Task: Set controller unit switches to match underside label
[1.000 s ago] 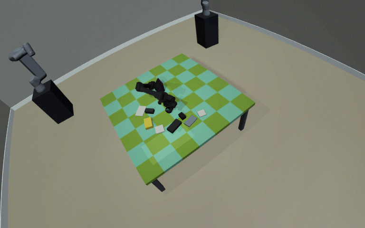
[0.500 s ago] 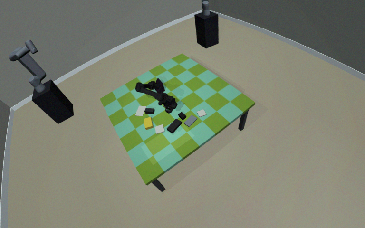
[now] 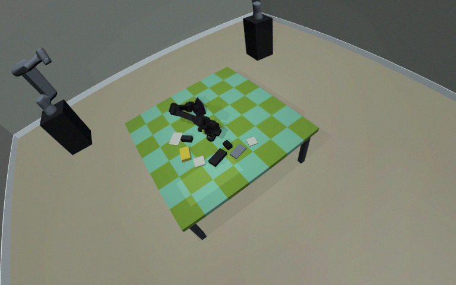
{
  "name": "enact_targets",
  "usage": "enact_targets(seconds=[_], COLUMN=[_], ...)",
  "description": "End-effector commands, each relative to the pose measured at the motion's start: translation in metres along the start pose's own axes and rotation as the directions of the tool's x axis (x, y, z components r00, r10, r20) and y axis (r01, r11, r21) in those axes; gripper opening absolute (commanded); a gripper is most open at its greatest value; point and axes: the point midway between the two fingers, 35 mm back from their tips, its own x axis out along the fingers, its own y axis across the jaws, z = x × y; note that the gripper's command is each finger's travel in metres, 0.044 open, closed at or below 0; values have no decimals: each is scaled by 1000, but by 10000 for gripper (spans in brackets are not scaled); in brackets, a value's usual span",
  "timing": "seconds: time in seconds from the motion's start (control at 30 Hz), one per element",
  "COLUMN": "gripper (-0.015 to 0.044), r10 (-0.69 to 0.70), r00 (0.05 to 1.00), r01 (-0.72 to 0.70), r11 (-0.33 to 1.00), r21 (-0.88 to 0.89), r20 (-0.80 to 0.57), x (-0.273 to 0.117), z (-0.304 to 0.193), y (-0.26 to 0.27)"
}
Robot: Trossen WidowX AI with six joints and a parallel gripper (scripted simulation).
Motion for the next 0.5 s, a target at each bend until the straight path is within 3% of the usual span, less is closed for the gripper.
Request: enact_targets(seconds=[0.0, 0.2, 0.37, 0.47], gripper=[0, 0, 0, 0], r10=[4, 4, 3, 3], r00=[1000, 1000, 1000, 1000], r01=[-4, -4, -3, -3], r11=[1000, 1000, 1000, 1000], r21=[-8, -8, -8, -8], r20=[-2, -2, 0, 0], x=[1, 1, -41, -44], z=[0, 0, 1, 1], y=[0, 0, 0, 0])
